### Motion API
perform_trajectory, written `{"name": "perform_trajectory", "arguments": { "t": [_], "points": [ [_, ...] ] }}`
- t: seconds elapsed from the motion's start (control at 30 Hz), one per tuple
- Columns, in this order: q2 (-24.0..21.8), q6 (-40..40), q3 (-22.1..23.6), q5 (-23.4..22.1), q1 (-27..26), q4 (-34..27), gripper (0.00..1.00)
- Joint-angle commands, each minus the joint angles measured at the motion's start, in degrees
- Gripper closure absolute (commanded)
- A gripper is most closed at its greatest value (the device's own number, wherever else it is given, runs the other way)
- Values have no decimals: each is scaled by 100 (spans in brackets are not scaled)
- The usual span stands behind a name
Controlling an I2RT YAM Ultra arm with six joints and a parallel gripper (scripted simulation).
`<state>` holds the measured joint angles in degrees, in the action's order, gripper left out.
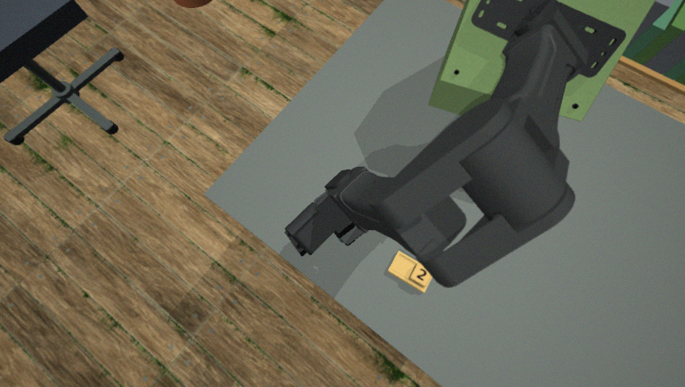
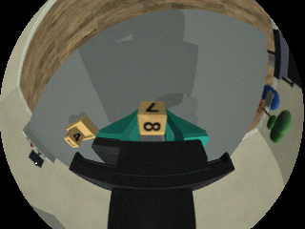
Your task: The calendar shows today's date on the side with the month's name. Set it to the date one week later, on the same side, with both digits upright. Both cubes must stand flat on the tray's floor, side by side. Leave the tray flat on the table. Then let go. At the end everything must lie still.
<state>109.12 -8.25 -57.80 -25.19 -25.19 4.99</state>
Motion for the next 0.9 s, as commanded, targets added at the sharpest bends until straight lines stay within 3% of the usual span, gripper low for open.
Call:
{"name": "perform_trajectory", "arguments": {
  "t": [0.0, 0.87],
  "points": [
    [-18, -5, -16, 7, -14, 33, 73],
    [51, -23, -51, 24, 9, 76, 73]
  ]
}}
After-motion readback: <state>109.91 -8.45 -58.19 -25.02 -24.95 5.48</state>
